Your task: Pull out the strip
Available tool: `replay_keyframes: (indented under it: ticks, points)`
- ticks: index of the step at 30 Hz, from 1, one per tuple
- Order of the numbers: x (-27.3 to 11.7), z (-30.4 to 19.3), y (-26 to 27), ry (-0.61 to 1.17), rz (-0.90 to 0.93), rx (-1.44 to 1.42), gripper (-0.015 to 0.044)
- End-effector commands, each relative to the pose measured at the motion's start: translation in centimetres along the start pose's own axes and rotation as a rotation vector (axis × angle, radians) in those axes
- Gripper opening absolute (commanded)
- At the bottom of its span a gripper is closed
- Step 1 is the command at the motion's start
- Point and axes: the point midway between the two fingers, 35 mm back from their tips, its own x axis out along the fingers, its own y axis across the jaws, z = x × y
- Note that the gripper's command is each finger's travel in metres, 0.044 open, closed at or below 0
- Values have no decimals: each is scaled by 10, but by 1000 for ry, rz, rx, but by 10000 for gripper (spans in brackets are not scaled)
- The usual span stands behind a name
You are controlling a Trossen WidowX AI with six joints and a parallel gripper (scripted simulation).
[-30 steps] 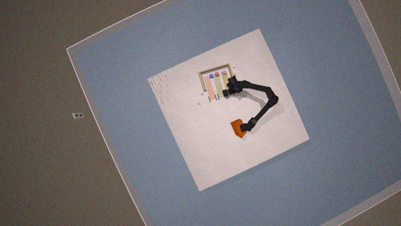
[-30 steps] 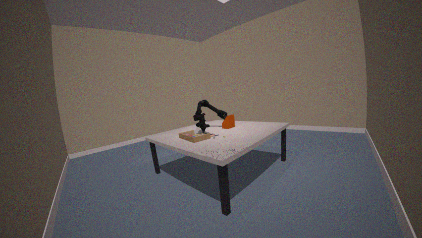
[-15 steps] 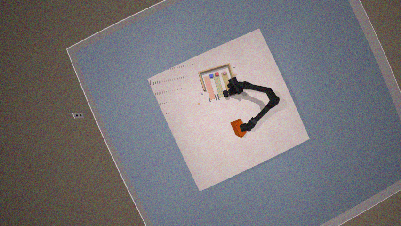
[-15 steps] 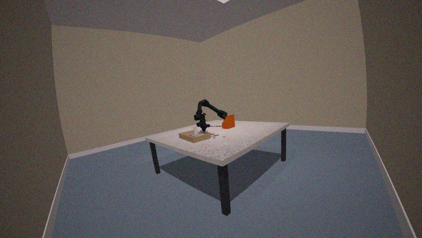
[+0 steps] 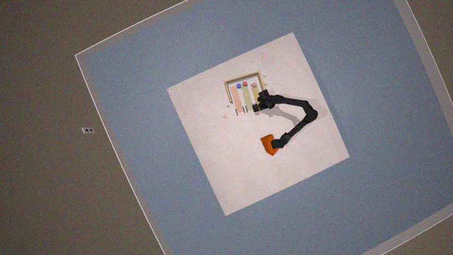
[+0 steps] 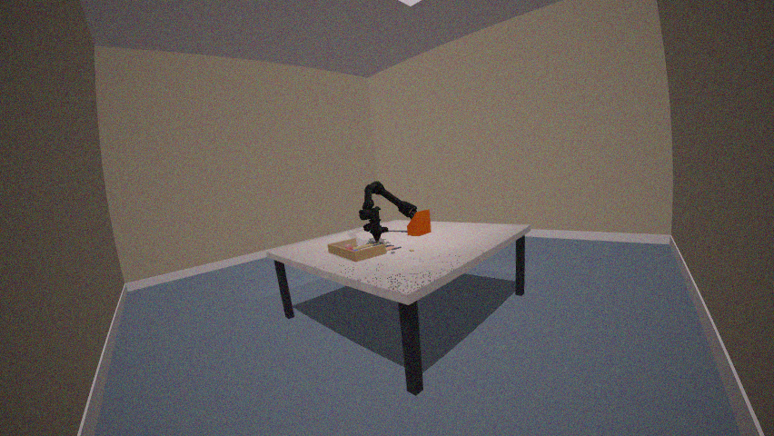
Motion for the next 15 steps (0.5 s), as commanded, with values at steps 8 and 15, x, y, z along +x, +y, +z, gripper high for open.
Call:
replay_keyframes:
  ticks: [8,15]
  points:
    - [4,-24,0,16,-6,-7,0]
    - [4,-34,1,16,-6,-7,0]
